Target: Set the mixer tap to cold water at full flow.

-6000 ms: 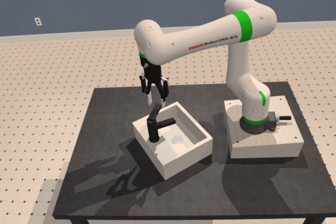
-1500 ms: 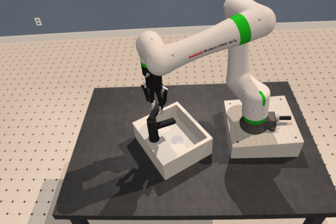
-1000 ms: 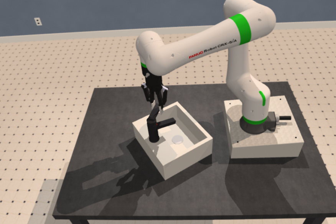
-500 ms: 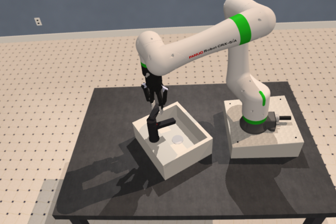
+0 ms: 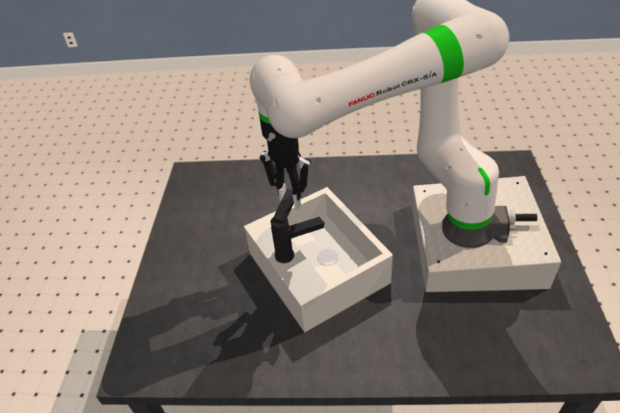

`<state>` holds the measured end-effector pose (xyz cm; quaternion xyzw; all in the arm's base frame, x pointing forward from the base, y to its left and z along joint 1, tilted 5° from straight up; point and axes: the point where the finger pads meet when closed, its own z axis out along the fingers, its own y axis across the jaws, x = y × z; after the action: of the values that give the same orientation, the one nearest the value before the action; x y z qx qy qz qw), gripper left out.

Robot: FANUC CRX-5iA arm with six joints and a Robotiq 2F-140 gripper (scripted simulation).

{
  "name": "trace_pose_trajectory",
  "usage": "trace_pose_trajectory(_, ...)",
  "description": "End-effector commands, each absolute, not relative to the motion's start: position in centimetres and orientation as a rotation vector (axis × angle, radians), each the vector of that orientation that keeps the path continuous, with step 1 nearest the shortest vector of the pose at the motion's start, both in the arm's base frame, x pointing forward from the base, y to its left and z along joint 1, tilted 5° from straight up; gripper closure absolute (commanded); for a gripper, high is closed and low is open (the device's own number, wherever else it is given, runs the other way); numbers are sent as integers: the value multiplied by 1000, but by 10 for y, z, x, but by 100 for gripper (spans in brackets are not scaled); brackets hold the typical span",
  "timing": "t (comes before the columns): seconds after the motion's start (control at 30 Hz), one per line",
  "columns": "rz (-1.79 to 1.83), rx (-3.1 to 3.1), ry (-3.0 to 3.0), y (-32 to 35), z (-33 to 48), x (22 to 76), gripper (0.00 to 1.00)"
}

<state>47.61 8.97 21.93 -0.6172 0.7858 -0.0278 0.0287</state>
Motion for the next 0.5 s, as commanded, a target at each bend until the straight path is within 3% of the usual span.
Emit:
trace_pose_trajectory(0.0, -86, -1904, 2424, 92, 225, 476, 100)
trace_pose_trajectory(0.47, -86, -1904, 2424, 99, 238, 477, 100)
